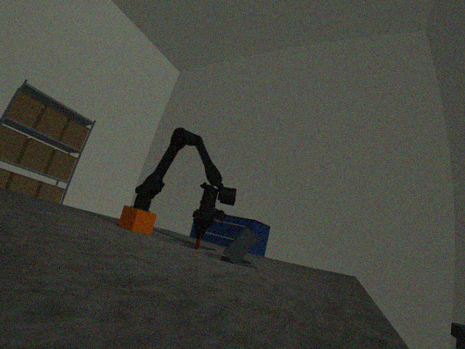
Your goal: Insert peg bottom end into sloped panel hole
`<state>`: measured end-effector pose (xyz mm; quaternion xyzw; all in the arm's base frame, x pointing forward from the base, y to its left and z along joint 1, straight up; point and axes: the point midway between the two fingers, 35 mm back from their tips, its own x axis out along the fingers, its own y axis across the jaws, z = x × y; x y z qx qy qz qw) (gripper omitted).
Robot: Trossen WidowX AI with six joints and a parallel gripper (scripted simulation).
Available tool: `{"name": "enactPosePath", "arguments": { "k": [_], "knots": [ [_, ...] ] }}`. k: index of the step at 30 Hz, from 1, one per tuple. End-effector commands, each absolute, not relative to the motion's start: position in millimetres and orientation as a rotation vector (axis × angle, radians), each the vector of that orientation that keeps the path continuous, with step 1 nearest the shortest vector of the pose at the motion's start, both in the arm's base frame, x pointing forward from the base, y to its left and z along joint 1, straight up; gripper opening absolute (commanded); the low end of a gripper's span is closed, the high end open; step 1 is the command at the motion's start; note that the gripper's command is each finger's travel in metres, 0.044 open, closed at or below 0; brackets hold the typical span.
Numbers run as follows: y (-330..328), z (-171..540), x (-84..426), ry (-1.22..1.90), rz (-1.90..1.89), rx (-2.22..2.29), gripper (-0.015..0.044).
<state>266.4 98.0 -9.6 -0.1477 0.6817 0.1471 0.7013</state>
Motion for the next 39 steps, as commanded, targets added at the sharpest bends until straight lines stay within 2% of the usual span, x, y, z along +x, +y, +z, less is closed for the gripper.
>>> {"name": "enactPosePath", "arguments": {
  "k": [1,11,14,26,39],
  "knots": [
    [98,-9,267,1.517,0.328,-0.328,0.0282],
    [98,-9,267,1.517,0.328,-0.328,0.002],
    [98,-9,267,1.517,0.328,-0.328,0.0],
    [98,-4,267,1.517,0.328,-0.328,0.0],
    [98,60,266,1.522,0.332,-0.329,0.0]
  ]
}}
